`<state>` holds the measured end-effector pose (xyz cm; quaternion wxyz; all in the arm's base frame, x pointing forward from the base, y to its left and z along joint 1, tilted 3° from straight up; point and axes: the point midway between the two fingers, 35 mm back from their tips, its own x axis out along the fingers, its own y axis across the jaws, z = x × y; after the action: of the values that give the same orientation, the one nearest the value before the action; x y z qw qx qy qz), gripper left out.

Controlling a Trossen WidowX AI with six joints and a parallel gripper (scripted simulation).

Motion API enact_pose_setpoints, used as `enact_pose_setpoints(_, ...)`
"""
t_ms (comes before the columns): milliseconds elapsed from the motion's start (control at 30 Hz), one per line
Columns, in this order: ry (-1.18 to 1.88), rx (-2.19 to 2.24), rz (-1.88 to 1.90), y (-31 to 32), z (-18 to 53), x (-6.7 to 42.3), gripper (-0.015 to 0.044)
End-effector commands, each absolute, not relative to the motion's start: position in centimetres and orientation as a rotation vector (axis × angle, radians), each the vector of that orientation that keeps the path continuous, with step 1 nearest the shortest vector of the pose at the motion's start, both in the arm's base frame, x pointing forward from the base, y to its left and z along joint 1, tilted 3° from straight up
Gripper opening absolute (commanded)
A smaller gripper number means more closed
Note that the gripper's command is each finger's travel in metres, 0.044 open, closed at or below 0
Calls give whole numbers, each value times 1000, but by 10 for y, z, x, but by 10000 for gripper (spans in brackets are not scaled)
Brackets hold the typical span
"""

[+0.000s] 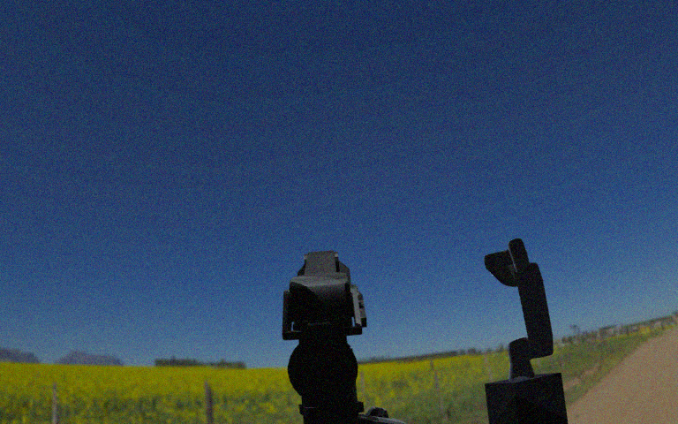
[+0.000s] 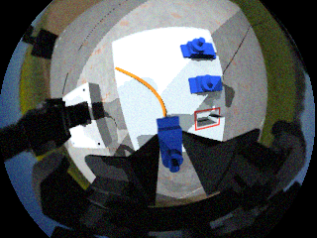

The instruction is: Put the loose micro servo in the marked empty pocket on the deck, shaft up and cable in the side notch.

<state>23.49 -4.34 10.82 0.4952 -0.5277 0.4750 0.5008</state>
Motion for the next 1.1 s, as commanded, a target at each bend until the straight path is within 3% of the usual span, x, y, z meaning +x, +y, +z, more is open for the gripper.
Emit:
enact_pose_setpoints(0, 1141, -1295, 1199, -44, 127, 233, 0)
enact_pose_setpoints(1067, 1222, -1154, 1064, -49, 129, 238, 0)
